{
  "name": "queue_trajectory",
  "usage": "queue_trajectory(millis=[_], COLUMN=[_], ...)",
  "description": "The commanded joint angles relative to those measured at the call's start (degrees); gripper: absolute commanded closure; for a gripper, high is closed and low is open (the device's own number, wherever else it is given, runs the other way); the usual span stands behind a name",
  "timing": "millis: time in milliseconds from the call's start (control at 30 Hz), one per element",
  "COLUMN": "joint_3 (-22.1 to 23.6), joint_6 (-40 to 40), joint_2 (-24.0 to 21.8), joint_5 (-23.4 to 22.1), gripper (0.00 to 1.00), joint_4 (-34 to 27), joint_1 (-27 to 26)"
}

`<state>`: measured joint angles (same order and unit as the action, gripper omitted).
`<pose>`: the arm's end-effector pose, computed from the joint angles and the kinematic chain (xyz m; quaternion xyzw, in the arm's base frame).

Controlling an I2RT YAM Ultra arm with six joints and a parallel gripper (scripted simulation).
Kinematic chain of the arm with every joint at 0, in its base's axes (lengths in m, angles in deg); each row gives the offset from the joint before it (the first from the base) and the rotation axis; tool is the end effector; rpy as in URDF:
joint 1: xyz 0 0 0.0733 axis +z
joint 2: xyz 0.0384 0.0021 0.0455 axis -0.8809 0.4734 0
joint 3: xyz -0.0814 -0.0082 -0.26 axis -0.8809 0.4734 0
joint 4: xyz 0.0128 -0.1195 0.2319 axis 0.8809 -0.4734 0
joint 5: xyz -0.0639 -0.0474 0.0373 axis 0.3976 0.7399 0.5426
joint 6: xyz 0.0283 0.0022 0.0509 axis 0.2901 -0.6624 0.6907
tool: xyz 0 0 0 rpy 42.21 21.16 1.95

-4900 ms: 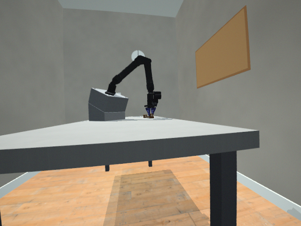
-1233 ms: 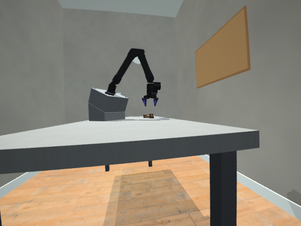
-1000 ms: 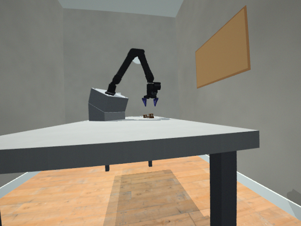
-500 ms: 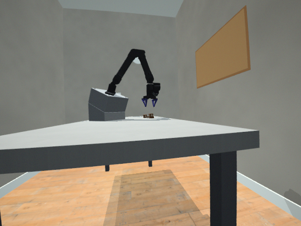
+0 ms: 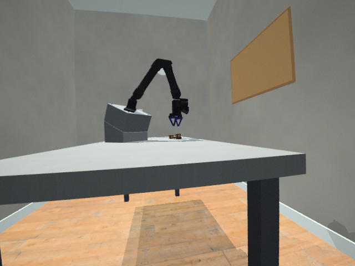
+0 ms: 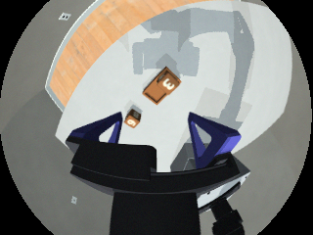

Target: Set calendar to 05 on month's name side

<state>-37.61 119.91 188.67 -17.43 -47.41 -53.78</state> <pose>0.3291 0.0345 0.1070 0.2997 0.9342 -0.0836 0.1747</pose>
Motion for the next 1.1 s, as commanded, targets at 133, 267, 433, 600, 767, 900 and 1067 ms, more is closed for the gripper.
queue_trajectory(millis=[133,267,433,600,767,900,1067], joint_3=[-0.17,-0.13,-0.07,0.00,0.05,0.11,0.16], joint_6=[-16.95,-23.20,-31.38,-40.75,-48.72,-57.02,-63.93], joint_2=[0.46,0.89,1.46,2.10,2.65,3.23,3.71], joint_5=[1.11,1.29,1.53,1.80,2.03,2.27,2.47], gripper=[0.00,0.00,0.00,0.00,0.00,0.00,0.00], joint_4=[0.64,0.85,1.11,1.41,1.67,1.93,2.16], joint_1=[2.21,3.02,4.07,5.28,6.30,7.37,8.26])
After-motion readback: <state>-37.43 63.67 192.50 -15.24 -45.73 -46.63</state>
